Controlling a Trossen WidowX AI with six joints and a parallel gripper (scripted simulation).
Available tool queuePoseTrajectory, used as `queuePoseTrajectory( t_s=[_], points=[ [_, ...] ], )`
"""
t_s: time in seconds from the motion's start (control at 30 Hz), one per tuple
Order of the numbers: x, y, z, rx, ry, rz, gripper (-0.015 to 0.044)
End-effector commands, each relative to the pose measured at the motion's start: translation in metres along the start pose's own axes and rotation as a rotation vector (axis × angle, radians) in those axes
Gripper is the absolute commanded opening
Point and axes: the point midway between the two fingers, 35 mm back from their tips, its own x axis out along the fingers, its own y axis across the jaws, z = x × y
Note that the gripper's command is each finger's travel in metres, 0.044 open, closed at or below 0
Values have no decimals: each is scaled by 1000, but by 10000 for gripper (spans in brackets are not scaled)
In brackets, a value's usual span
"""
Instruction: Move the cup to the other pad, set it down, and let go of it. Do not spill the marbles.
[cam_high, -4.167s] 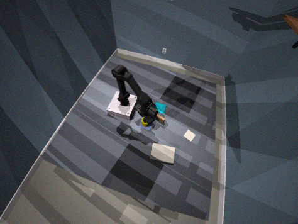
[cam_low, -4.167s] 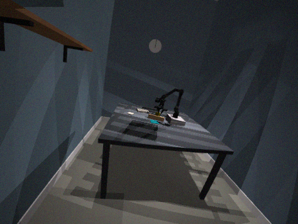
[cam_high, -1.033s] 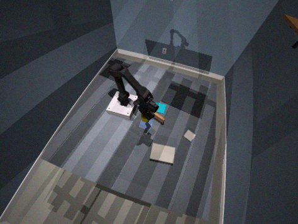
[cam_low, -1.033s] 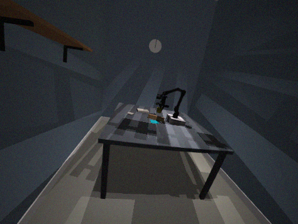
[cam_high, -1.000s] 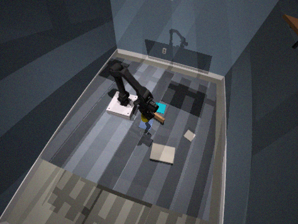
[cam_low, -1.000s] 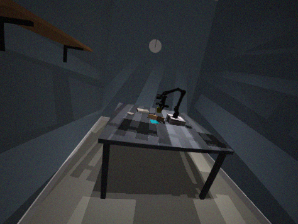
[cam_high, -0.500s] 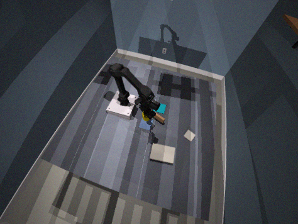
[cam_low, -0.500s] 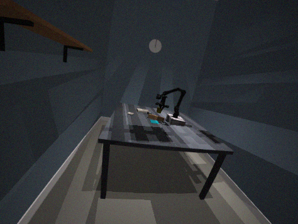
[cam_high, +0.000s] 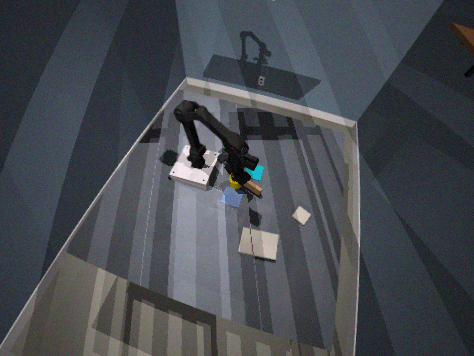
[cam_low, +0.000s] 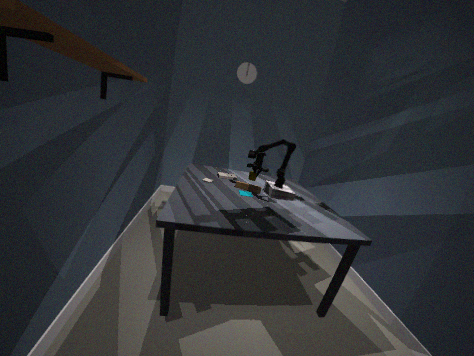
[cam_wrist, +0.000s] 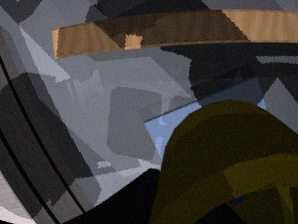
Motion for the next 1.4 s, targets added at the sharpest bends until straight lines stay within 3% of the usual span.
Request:
queuePoseTrajectory(
  t_s=[0.0, 1.37],
  points=[
    [-1, 0, 10, 3, -7, -5, 0],
    [-3, 17, 86, 3, -13, -5, 0]
  ],
)
